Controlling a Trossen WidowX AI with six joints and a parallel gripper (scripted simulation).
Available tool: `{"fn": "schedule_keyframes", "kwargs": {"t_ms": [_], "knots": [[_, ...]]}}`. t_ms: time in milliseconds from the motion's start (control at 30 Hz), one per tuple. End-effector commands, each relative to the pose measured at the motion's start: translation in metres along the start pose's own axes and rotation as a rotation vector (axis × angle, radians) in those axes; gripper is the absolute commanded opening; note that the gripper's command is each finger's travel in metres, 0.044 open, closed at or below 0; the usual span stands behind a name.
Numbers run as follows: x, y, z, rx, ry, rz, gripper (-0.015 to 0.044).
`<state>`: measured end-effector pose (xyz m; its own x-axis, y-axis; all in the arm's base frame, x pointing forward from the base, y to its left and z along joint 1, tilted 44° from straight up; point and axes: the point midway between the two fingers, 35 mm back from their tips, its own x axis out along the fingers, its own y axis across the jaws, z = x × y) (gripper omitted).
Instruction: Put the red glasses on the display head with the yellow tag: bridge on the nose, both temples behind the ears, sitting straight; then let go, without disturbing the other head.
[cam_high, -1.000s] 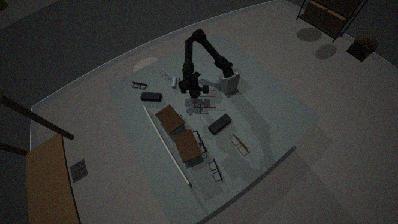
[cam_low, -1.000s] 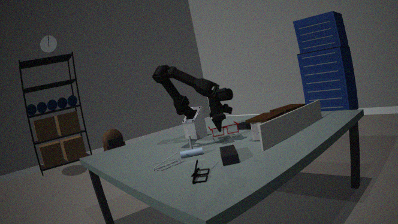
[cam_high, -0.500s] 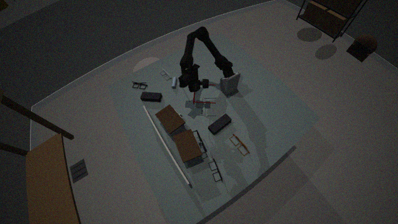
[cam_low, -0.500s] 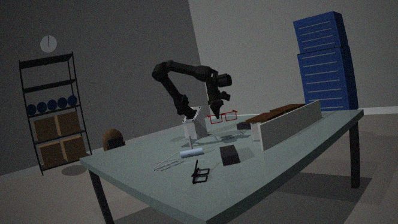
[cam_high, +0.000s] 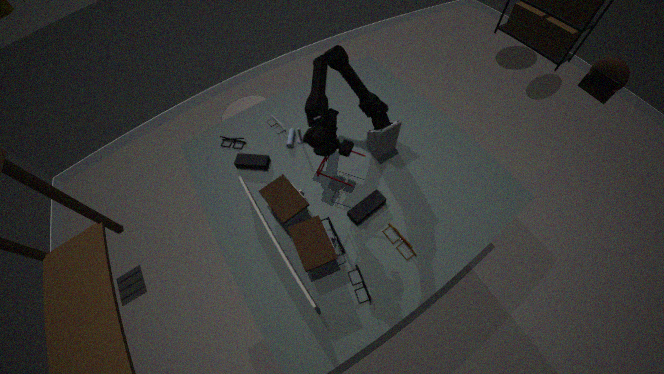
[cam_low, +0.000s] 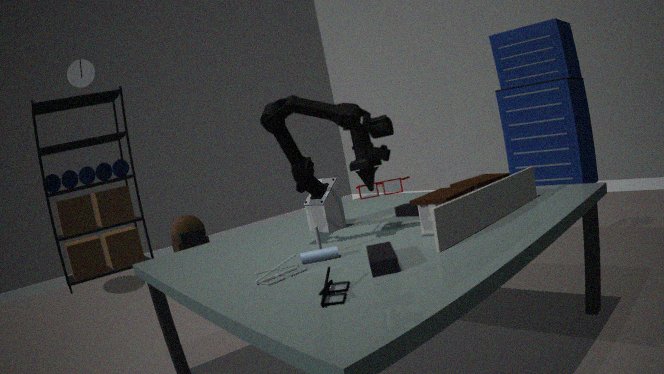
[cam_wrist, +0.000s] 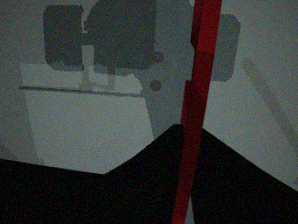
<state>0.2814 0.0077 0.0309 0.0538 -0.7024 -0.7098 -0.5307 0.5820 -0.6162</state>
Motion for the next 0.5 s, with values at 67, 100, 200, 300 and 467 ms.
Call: {"fn": "schedule_keyframes", "kwargs": {"t_ms": [67, 100, 200, 300, 467], "knots": [[-0.007, 0.011, 0.010, 0.151, -0.017, -0.026, 0.0000], [-0.008, 0.013, 0.012, 0.177, -0.021, -0.030, 0.0000], [-0.012, 0.019, 0.016, 0.255, -0.032, -0.040, 0.0000], [-0.015, 0.025, 0.021, 0.333, -0.045, -0.050, 0.0000], [-0.021, 0.037, 0.027, 0.463, -0.070, -0.064, 0.0000]]}}
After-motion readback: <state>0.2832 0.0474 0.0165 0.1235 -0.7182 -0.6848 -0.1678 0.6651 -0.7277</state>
